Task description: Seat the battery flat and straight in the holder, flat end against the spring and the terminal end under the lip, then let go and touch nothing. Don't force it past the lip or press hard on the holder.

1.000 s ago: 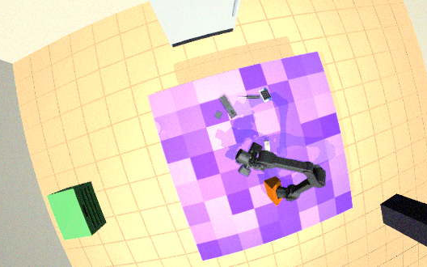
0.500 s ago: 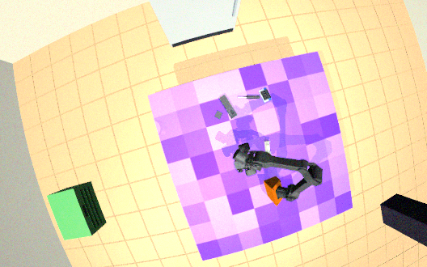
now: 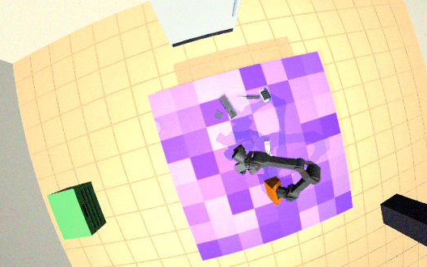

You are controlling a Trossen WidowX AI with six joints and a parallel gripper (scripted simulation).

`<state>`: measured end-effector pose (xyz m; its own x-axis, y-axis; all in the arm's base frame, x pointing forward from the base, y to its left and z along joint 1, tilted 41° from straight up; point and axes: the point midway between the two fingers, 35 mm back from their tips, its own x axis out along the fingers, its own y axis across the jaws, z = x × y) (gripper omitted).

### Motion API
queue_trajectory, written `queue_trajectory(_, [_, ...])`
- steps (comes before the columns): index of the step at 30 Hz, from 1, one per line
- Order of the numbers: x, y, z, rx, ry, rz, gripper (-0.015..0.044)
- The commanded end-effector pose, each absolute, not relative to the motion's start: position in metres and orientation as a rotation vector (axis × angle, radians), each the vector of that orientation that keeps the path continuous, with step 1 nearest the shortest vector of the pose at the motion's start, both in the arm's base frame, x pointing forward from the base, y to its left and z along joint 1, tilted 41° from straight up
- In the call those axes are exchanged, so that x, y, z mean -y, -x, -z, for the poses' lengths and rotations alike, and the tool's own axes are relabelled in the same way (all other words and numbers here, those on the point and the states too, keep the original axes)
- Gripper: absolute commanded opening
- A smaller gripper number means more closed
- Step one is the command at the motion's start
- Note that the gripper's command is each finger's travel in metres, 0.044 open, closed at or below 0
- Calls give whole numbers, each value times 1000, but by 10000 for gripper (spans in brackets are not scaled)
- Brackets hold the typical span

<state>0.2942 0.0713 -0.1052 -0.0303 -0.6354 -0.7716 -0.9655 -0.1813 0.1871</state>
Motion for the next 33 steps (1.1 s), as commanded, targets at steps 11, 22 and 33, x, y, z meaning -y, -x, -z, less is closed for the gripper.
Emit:
queue_trajectory(11, [-57, -295, 122, -1675, 1852, -1084, 239])
queue_trajectory(22, [-45, -294, 135, -1676, 1853, -1083, 239])
queue_trajectory(33, [-38, -293, 143, -1678, 1854, -1083, 160])
